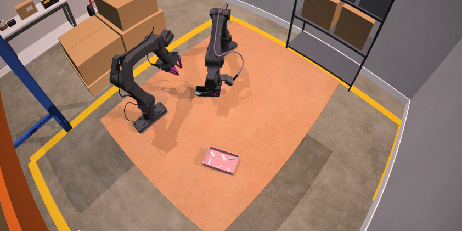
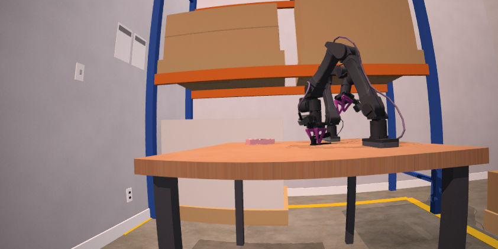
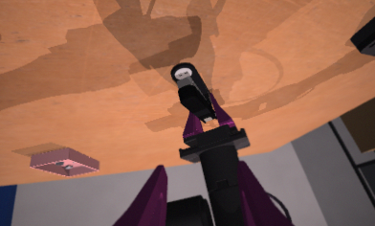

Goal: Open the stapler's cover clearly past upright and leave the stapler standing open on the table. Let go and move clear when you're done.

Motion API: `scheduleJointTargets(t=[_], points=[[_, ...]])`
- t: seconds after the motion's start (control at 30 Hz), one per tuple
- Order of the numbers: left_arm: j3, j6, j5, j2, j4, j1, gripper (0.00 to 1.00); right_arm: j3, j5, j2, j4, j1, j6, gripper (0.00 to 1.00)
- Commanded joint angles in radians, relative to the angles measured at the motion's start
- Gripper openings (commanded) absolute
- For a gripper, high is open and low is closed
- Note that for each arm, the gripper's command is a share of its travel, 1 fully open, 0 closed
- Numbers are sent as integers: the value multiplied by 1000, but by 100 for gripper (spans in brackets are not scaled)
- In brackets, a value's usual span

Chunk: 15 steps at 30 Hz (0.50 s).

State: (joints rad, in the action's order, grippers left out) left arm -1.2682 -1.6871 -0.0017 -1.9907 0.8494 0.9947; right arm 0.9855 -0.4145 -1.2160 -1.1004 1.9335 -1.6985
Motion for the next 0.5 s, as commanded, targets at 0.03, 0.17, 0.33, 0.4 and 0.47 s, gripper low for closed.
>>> scheduleJointTargets(t=[0.03, 0.17, 0.33, 0.4, 0.47], points=[[3, -4, 2, 9, -9, -3, 29, -48, -65, -25, 99, 21, 253, 46], [3, -4, 2, 9, -9, -3, 29, -83, -105, -38, 153, 34, 404, 46], [3, -4, 2, 9, -9, -3, 29, -107, -146, -52, 194, 49, 532, 46], [3, -4, 2, 9, -9, -3, 29, -126, -164, -57, 226, 53, 617, 46], [3, -4, 2, 9, -9, -3, 29, -150, -184, -62, 260, 59, 707, 46]])
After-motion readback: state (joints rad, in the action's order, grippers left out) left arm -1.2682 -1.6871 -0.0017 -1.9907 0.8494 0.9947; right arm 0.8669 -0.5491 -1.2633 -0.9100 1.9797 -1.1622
